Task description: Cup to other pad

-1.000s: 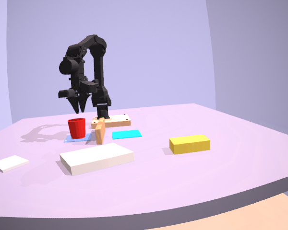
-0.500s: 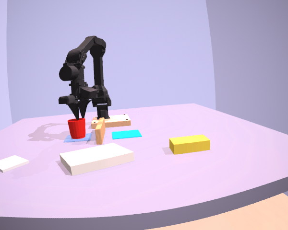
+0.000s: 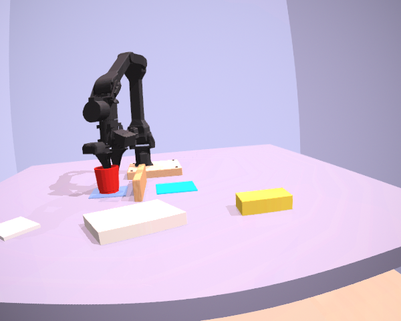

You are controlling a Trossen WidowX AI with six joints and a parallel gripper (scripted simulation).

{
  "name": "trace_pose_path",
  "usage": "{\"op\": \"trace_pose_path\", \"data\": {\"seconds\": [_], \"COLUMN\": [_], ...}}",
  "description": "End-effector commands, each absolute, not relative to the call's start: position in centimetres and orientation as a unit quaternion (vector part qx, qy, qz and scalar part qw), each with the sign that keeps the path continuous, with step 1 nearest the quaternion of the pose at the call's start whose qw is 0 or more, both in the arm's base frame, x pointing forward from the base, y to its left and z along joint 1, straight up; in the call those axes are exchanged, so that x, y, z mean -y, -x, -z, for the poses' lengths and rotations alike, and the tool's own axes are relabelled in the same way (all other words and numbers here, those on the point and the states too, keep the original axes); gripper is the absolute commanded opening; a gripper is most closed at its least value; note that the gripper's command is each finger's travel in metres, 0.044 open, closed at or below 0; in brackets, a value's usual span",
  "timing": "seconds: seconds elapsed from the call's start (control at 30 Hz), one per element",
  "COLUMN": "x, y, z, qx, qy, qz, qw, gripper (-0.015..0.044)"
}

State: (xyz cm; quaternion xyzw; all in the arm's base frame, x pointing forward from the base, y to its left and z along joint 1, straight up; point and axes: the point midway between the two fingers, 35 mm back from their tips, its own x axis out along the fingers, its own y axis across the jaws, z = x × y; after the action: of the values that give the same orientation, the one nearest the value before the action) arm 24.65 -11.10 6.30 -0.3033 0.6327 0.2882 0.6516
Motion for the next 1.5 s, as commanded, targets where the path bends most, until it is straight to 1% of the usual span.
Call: {"op": "trace_pose_path", "data": {"seconds": [0.0, 0.37, 0.43, 0.9, 1.13, 1.47], "x": [11.0, 11.0, 11.0, 11.0, 11.1, 11.1], "y": [-24.4, -24.3, -24.5, -24.5, -24.6, -24.7], "z": [-5.3, -5.0, -5.2, -5.2, -5.7, -8.8], "qx": [-0.636, -0.636, -0.634, -0.634, -0.634, -0.635], "qy": [0.302, 0.302, 0.302, 0.302, 0.302, 0.302], "qz": [-0.291, -0.291, -0.29, -0.29, -0.29, -0.29], "qw": [0.648, 0.648, 0.65, 0.65, 0.65, 0.649], "gripper": [0.0148, 0.0148, 0.0095, 0.0002, 0.0, 0.0]}}
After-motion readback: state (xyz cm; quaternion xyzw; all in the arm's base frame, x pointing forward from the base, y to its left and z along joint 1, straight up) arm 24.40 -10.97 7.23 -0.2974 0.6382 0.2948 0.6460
